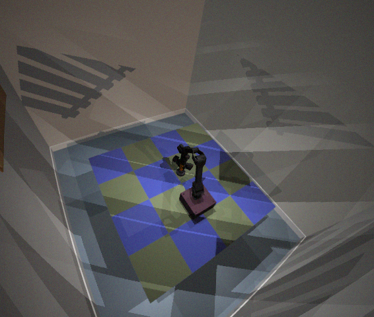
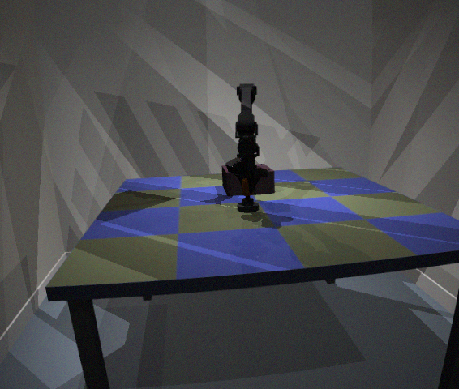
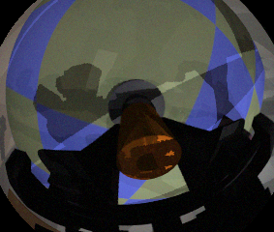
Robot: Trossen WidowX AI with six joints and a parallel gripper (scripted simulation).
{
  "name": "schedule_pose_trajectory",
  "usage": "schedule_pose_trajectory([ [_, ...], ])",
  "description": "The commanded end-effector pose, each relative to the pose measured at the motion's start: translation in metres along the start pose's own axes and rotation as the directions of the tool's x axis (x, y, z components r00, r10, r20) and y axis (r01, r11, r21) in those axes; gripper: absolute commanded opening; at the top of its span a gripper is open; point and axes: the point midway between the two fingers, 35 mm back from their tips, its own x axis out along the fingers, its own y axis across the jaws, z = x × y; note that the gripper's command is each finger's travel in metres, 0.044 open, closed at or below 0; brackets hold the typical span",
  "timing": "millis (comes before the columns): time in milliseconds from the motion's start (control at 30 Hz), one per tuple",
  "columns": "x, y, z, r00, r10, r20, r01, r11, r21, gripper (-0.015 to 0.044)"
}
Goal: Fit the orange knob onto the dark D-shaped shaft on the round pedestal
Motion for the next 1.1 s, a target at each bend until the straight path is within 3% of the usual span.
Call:
schedule_pose_trajectory([
  [0, 0.0000, 0.0008, 0.0013, 1.000, 0.001, 0.006, -0.001, 1.000, 0.005, 0.0000],
  [400, -0.0047, -0.0008, 0.0001, 1.000, 0.001, 0.006, -0.001, 1.000, 0.005, 0.0000],
  [633, -0.0039, -0.0032, -0.0017, 1.000, 0.000, 0.005, -0.001, 0.979, 0.203, 0.0000],
  [1067, -0.0030, -0.0030, -0.0017, 1.000, 0.000, 0.005, -0.001, 0.977, 0.213, 0.0000],
])
